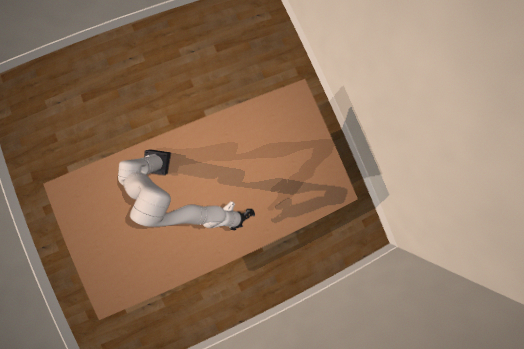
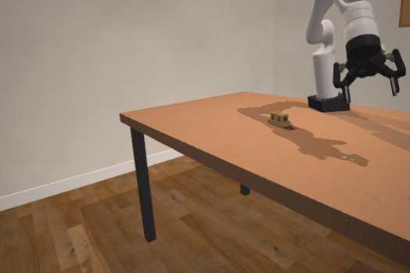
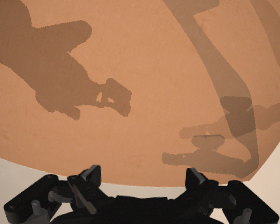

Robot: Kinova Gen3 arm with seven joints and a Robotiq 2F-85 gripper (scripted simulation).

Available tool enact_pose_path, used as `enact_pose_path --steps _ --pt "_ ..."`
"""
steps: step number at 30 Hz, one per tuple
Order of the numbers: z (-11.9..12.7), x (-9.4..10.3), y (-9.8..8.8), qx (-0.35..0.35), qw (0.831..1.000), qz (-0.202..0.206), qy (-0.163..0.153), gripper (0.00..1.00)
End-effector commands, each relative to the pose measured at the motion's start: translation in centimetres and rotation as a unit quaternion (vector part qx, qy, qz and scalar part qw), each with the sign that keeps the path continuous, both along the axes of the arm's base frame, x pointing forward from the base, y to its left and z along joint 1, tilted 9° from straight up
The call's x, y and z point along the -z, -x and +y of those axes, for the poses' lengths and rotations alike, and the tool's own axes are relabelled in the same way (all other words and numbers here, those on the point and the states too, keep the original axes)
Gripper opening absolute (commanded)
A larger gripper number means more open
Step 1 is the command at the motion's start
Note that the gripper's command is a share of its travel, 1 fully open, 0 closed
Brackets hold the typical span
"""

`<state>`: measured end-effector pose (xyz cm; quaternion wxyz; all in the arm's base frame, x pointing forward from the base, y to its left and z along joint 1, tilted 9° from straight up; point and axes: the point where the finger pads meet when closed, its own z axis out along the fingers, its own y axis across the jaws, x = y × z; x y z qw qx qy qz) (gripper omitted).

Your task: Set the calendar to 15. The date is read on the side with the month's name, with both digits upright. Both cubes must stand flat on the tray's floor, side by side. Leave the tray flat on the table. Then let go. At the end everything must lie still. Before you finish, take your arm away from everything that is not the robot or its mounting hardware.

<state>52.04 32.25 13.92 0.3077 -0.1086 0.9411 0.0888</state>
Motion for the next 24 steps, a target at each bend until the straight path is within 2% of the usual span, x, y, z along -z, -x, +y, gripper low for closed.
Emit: enact_pose_path --steps 1,10,11,20,21,24 --pt "-2.0 -0.2 0.0 0.012 1.000 0.005 0.010 1.00" --pt "-2.0 -0.2 0.0 0.012 1.000 0.005 0.010 1.00" --pt "-4.4 -0.3 0.3 0.028 0.999 0.016 0.022 1.00" --pt "-4.4 -0.3 0.3 0.028 0.999 0.016 0.022 1.00" --pt "-6.8 -0.3 0.6 0.043 0.998 0.027 0.033 1.00" --pt "-6.8 -0.3 0.6 0.043 0.998 0.027 0.033 1.00"
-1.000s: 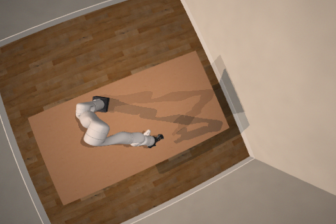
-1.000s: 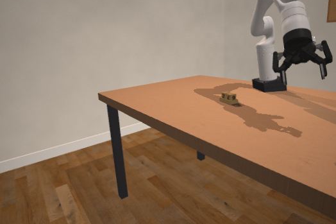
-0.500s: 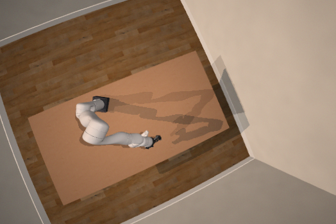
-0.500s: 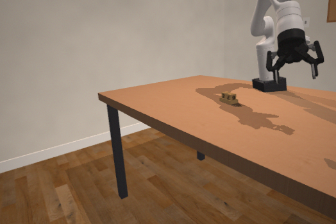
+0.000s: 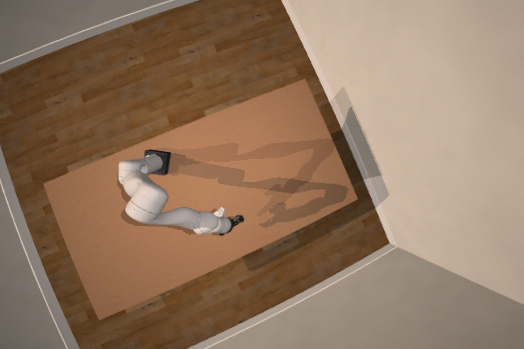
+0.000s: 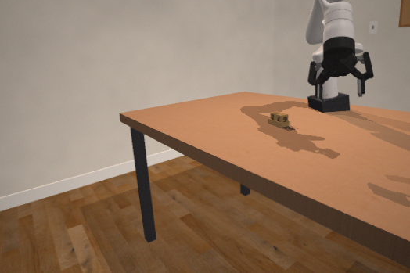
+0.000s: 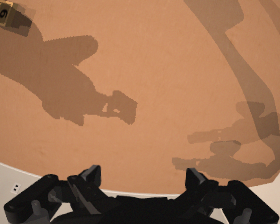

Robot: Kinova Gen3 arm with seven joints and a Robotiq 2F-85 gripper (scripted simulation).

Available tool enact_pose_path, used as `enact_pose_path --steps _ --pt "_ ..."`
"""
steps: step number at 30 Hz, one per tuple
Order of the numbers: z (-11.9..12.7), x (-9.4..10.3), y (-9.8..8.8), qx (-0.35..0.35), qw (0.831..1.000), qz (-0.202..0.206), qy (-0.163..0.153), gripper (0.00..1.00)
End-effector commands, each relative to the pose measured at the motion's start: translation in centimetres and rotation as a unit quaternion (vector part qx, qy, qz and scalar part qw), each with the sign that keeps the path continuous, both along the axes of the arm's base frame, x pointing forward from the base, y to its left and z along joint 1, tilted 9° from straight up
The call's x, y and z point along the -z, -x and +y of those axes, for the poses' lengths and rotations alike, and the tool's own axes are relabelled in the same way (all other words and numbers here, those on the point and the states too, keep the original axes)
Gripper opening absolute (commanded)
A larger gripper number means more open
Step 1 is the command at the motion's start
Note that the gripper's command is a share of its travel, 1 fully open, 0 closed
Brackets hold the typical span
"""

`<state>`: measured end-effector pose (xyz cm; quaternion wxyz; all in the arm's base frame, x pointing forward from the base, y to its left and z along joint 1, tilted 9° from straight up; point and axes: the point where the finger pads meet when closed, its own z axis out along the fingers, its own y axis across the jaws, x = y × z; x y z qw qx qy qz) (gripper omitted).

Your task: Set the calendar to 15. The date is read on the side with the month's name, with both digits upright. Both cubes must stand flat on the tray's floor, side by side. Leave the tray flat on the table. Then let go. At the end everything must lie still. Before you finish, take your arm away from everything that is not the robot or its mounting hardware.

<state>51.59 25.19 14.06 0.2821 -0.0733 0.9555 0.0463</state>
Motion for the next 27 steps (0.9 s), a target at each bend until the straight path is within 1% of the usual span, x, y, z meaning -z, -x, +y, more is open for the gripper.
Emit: enact_pose_path --steps 1,8,9,16,17,25,26,27 --pt "0.2 -0.2 0.2 -0.002 1.000 0.000 -0.001 1.00" --pt "0.2 -0.2 0.2 -0.002 1.000 0.000 -0.001 1.00" --pt "-2.1 -0.3 0.7 0.014 1.000 0.011 0.009 1.00" --pt "-2.1 -0.3 0.7 0.014 1.000 0.011 0.009 1.00" --pt "-4.3 -0.3 1.2 0.030 0.999 0.023 0.017 1.00" --pt "-4.3 -0.3 1.2 0.030 0.999 0.023 0.017 1.00" --pt "-6.4 -0.4 1.9 0.045 0.998 0.034 0.025 1.00" --pt "-6.4 -0.4 1.9 0.045 0.998 0.034 0.025 1.00"
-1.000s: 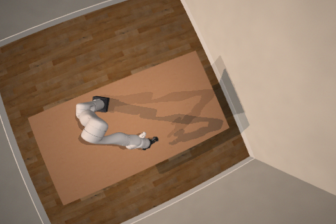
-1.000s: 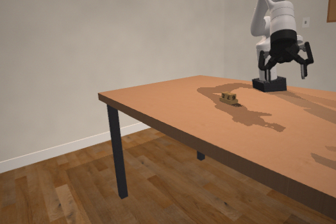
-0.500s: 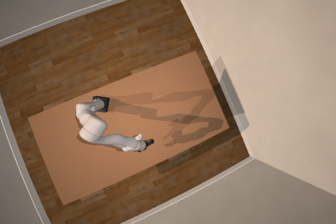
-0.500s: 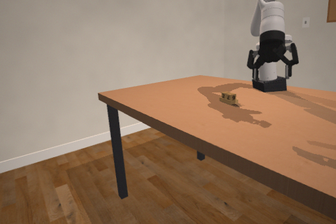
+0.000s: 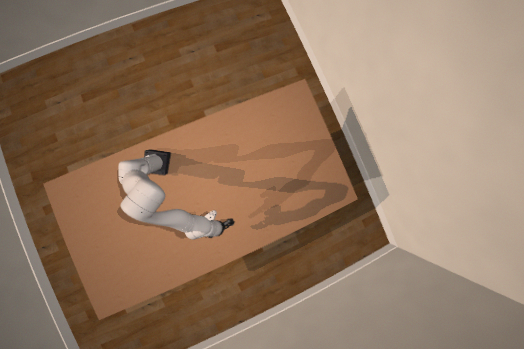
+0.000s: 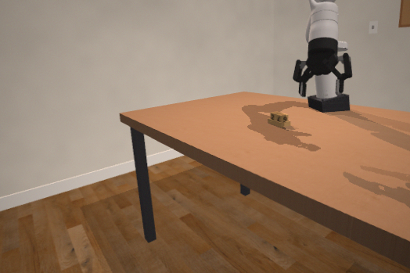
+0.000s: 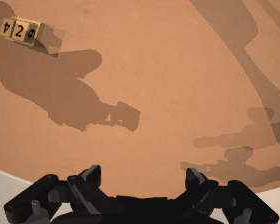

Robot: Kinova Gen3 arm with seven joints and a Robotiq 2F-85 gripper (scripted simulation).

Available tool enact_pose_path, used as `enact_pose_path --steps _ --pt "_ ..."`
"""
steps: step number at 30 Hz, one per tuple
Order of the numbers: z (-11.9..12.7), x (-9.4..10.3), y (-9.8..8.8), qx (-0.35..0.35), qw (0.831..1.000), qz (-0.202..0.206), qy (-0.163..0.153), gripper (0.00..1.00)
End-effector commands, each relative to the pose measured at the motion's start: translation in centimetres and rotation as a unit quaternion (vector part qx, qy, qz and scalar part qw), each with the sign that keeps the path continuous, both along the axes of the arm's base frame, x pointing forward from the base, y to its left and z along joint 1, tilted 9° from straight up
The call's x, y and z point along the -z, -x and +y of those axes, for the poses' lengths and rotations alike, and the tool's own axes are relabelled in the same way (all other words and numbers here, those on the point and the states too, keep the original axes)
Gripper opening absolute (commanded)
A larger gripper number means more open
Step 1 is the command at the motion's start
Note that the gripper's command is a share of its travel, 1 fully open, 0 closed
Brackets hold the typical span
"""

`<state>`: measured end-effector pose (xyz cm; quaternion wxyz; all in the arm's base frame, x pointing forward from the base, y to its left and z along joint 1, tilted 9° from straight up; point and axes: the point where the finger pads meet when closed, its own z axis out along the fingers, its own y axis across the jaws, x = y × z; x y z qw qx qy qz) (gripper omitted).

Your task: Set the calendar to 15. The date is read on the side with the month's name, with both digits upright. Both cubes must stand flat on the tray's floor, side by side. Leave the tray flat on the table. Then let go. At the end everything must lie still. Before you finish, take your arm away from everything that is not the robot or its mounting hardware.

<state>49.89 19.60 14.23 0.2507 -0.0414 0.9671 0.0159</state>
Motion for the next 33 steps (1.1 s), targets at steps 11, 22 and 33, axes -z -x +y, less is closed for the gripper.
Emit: enact_pose_path --steps 11,22,33 --pt "-4.7 -0.4 1.8 0.037 0.999 0.026 0.013 1.00" --pt "-6.5 -0.5 2.6 0.052 0.998 0.037 0.017 1.00" --pt "-9.6 -0.6 4.4 0.080 0.995 0.060 0.023 1.00"
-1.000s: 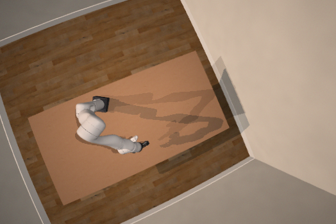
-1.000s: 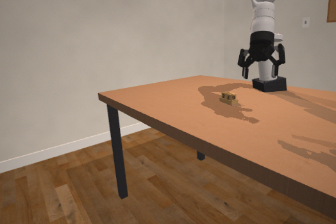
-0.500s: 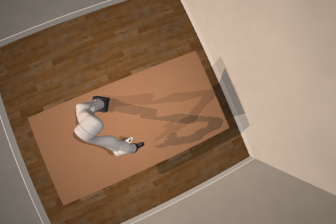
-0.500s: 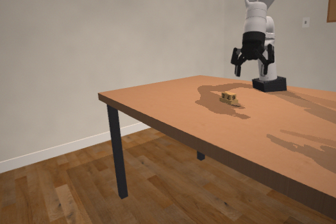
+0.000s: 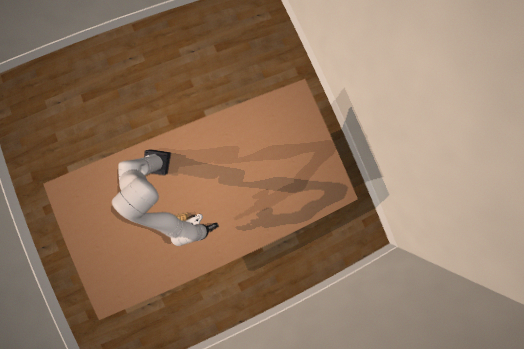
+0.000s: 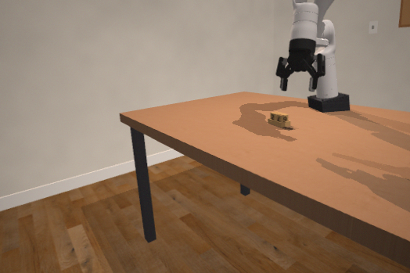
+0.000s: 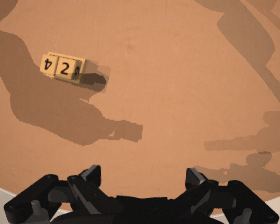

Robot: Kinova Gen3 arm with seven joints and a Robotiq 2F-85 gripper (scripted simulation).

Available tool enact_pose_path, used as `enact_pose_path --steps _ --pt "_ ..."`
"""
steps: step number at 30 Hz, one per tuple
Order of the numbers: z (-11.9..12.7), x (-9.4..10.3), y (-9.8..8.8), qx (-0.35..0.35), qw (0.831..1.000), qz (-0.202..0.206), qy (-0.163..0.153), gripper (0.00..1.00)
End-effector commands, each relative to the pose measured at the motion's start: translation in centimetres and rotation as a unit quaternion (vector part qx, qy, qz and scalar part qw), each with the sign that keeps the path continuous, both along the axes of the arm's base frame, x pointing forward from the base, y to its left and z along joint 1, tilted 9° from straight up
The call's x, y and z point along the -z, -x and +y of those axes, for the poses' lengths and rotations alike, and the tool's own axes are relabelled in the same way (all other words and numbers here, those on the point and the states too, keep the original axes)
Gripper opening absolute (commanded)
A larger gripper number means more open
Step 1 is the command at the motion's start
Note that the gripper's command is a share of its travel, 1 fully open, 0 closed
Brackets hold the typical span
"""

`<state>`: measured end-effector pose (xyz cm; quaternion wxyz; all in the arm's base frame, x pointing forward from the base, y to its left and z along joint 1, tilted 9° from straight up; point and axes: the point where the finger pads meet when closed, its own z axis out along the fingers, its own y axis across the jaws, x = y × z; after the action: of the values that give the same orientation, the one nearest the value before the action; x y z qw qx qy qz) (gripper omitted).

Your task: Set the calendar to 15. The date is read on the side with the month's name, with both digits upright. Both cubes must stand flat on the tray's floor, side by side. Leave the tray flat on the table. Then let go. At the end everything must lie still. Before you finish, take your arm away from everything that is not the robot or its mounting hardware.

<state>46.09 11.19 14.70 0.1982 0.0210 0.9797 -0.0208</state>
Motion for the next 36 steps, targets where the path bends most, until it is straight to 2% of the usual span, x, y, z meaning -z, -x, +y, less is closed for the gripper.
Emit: enact_pose_path --steps 1,5,6,11,12,17,18,23,24,29,30,35,36 --pt "-1.2 -0.2 0.6 0.011 1.000 0.007 0.001 1.00" --pt "-1.2 -0.2 0.6 0.011 1.000 0.007 0.001 1.00" --pt "-2.6 -0.2 1.6 0.025 1.000 0.018 0.003 1.00" --pt "-2.6 -0.2 1.6 0.025 1.000 0.018 0.003 1.00" --pt "-3.8 -0.3 2.5 0.038 0.999 0.028 0.003 1.00" --pt "-3.8 -0.3 2.5 0.038 0.999 0.028 0.003 1.00" --pt "-4.9 -0.3 3.4 0.050 0.998 0.038 0.004 1.00" --pt "-4.9 -0.3 3.4 0.050 0.998 0.038 0.004 1.00" --pt "-5.9 -0.4 4.4 0.061 0.997 0.048 0.004 1.00" --pt "-5.9 -0.4 4.4 0.061 0.997 0.048 0.004 1.00" --pt "-6.8 -0.4 5.2 0.072 0.996 0.057 0.003 1.00" --pt "-6.8 -0.4 5.2 0.072 0.996 0.057 0.003 1.00" --pt "-7.6 -0.4 6.1 0.081 0.995 0.066 0.002 1.00"
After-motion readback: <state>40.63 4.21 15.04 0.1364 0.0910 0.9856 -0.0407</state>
